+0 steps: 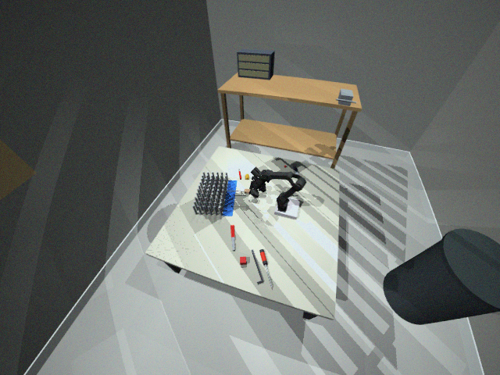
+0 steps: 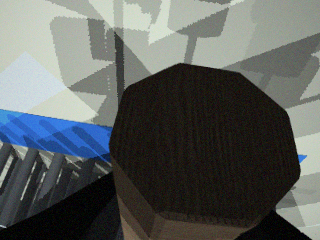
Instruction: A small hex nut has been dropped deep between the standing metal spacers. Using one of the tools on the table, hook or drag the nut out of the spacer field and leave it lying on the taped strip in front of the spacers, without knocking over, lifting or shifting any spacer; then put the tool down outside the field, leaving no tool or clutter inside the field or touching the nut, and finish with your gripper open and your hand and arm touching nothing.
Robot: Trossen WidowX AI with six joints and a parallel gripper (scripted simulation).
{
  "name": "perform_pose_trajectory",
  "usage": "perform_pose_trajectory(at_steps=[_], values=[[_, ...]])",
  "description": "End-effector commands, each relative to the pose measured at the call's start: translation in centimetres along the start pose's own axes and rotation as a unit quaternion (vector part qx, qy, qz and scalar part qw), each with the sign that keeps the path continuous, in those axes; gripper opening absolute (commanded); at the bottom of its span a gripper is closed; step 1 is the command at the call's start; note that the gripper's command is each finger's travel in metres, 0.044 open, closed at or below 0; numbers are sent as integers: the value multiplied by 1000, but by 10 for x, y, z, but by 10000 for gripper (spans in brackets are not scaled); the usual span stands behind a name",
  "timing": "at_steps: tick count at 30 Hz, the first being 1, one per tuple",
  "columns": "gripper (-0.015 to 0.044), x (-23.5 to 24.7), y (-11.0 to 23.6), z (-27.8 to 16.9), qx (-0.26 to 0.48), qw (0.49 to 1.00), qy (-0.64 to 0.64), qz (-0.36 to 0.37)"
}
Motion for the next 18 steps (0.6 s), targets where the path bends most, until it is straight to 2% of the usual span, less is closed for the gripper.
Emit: perform_pose_trajectory(at_steps=[1,13,18], values=[[0,2,-17,12,0,1000,-3,2],[0,4,-56,53,0,1000,-3,2],[0,3,-60,57,1,1000,-3,2]])
Point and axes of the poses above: the point midway between the two fingers, 35 mm back from their tips, its own y axis back along the fingers, its own x axis across the jaws, z = x × y, the point moved 1 cm from there along y, back along the fingers, and after that the axes turned 12 degrees about -y, right-handed, at the moved point
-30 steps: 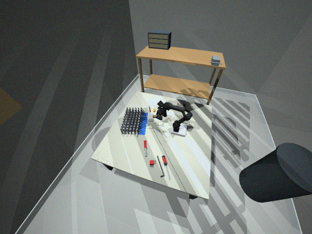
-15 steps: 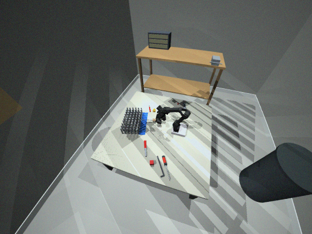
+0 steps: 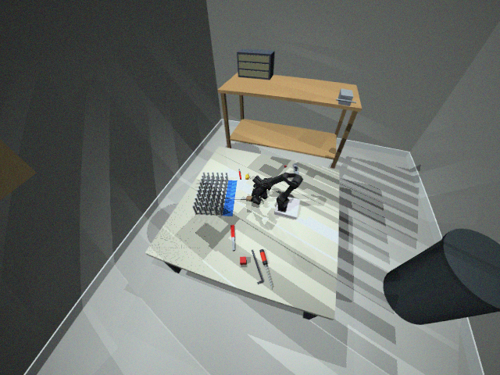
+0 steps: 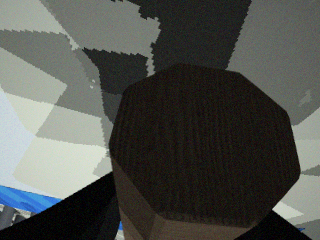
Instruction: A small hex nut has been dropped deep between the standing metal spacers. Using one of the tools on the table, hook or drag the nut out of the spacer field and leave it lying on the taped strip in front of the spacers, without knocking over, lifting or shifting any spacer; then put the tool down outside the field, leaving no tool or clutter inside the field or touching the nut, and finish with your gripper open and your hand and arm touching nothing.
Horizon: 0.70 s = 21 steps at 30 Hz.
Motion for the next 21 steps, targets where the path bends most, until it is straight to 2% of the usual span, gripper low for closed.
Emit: perform_pose_trajectory(at_steps=[1,21], values=[[0,1,-2,1,5,1000,-1,3],[0,-1,-8,-9,5,1000,-1,2]])
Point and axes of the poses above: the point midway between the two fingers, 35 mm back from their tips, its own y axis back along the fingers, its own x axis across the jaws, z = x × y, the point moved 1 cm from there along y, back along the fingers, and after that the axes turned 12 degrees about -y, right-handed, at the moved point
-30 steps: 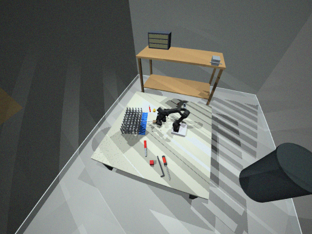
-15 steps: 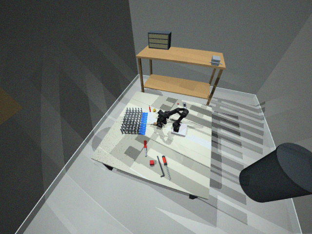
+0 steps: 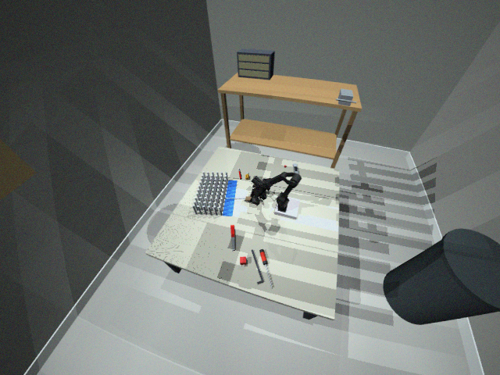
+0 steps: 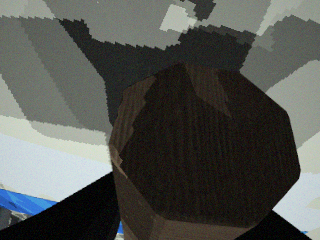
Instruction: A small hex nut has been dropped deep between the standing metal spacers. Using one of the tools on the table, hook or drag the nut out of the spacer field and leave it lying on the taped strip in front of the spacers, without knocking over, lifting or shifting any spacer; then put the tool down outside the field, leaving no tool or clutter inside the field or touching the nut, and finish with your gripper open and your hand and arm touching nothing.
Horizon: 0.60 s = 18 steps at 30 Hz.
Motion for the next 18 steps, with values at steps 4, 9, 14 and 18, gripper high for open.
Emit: perform_pose_trajectory(at_steps=[4,9,14,18], values=[[0,0,-1,-9,7,1000,0,3],[0,0,-3,-12,7,1000,0,3],[0,-1,-4,-15,7,1000,0,3],[0,-1,-6,-17,7,1000,0,3]])
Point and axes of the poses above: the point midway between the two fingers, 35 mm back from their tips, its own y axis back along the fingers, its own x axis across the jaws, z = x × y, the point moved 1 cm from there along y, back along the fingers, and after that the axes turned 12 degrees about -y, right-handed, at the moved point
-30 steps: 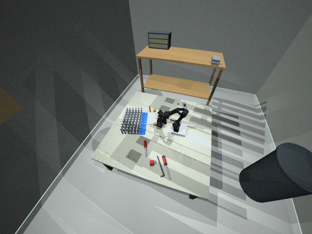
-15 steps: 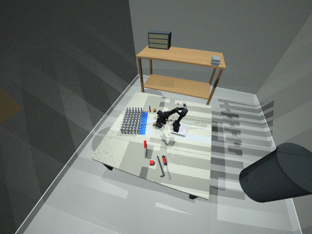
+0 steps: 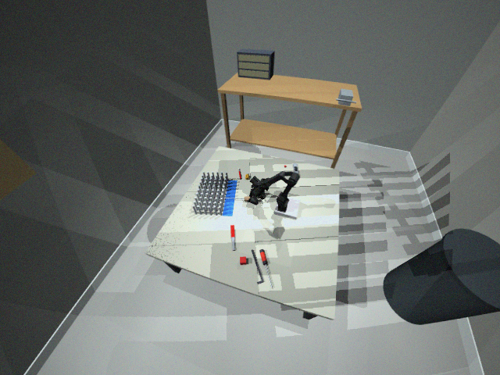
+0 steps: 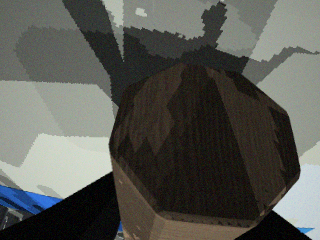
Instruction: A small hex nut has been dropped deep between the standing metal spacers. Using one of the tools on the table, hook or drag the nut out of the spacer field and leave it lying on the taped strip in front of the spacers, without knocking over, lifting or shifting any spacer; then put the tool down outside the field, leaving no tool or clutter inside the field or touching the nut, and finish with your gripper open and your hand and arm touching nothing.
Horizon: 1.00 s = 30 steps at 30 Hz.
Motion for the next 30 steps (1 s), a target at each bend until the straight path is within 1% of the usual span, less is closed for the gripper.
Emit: perform_pose_trajectory(at_steps=[1,30], values=[[0,1,0,-8,8,1000,0,3],[0,-3,-10,-25,8,1000,0,2]])
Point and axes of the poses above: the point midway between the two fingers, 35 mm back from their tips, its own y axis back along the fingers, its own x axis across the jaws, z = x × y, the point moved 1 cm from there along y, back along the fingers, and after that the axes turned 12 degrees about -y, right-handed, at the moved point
